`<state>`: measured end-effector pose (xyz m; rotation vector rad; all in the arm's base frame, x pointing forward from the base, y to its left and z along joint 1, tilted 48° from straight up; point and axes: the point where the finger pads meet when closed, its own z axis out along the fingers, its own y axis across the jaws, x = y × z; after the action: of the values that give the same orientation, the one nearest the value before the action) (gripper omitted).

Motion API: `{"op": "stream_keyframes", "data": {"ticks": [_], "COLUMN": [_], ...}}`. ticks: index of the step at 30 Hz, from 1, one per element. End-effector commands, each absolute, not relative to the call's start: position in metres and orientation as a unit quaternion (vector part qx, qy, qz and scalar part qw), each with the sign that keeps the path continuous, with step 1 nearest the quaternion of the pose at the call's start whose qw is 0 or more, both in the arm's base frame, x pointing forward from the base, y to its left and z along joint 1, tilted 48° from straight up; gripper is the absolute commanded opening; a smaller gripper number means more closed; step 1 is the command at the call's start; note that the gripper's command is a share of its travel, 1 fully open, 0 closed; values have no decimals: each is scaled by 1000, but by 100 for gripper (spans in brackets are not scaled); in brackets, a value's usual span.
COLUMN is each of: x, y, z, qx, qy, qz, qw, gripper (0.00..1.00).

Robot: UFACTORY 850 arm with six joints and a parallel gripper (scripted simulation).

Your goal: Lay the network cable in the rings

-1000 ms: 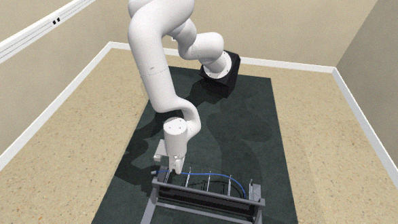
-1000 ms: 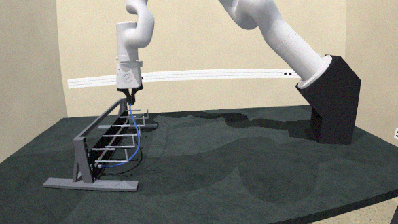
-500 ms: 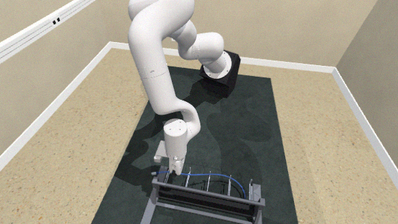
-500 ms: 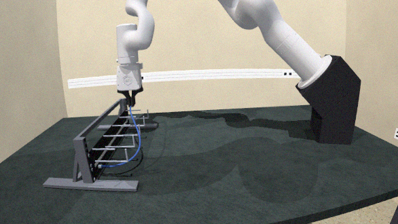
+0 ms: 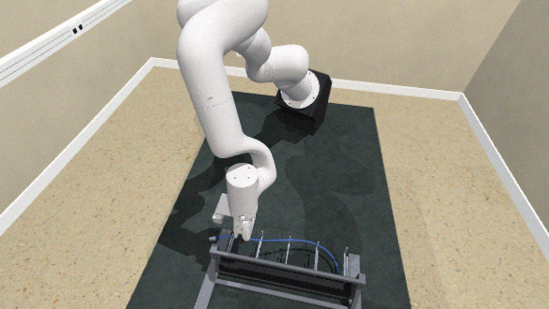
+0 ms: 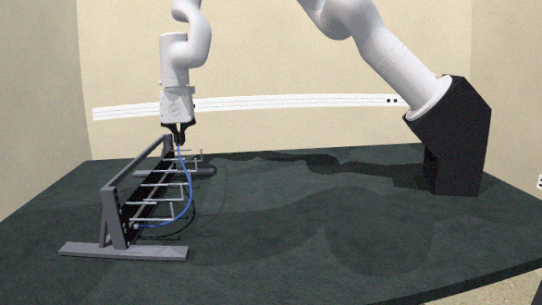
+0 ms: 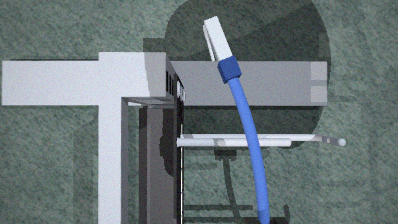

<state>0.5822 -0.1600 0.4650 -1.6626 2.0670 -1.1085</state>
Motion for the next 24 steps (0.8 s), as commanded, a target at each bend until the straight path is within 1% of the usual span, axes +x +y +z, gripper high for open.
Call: {"op": "stream_keyframes", "data": {"ticks": [1,24], "x": [580,558], "y": [-160,-158], "z": [463,442], "qx": [-573,-573], "qy": [712,712], "qz": [-383,-383], "qw": [133,133], "gripper": [0,0]}}
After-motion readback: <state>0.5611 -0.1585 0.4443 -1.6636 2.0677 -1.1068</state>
